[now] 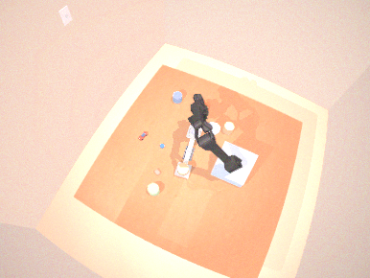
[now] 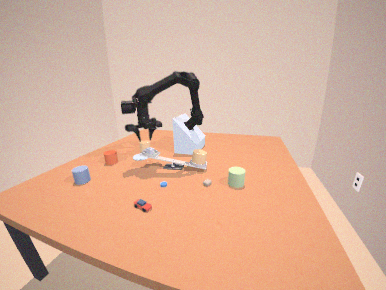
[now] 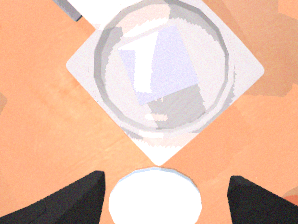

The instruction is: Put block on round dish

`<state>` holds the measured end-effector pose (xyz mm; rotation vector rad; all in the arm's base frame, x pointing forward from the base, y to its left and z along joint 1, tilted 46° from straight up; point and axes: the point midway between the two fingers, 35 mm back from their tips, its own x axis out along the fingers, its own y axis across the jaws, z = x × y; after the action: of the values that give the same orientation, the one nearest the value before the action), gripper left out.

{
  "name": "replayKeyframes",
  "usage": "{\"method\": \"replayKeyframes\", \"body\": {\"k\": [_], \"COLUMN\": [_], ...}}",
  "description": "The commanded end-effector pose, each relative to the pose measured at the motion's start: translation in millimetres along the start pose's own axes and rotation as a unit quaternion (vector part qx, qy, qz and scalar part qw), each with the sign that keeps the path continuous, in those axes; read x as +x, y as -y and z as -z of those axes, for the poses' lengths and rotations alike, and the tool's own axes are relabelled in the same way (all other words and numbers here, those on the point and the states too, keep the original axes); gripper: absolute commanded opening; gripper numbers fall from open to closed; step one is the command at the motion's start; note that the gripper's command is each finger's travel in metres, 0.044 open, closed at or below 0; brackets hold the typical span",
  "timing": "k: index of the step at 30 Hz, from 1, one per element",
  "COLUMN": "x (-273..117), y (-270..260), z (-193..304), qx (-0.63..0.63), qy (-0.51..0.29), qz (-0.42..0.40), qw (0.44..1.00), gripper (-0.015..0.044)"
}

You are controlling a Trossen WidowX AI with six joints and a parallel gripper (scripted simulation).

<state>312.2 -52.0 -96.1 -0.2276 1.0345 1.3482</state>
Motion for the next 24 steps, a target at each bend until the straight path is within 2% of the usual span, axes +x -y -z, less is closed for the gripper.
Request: {"method": "replayKeyframes", "body": {"k": [1, 9, 17, 24], "x": [-3.0, -3.5, -3.5, 11.6], "y": [-0.5, -4.2, -4.3, -4.5], "z": [-17.8, -42.7, -43.3, -43.8], "qx": [-0.084, -0.210, -0.213, -0.213], "qy": [0.006, 0.012, 0.012, 0.013], "qz": [0.001, -0.002, -0.002, -0.002], "qw": [0.996, 0.978, 0.977, 0.977], "gripper": [0.0260, 0.0260, 0.0260, 0.0260]}}
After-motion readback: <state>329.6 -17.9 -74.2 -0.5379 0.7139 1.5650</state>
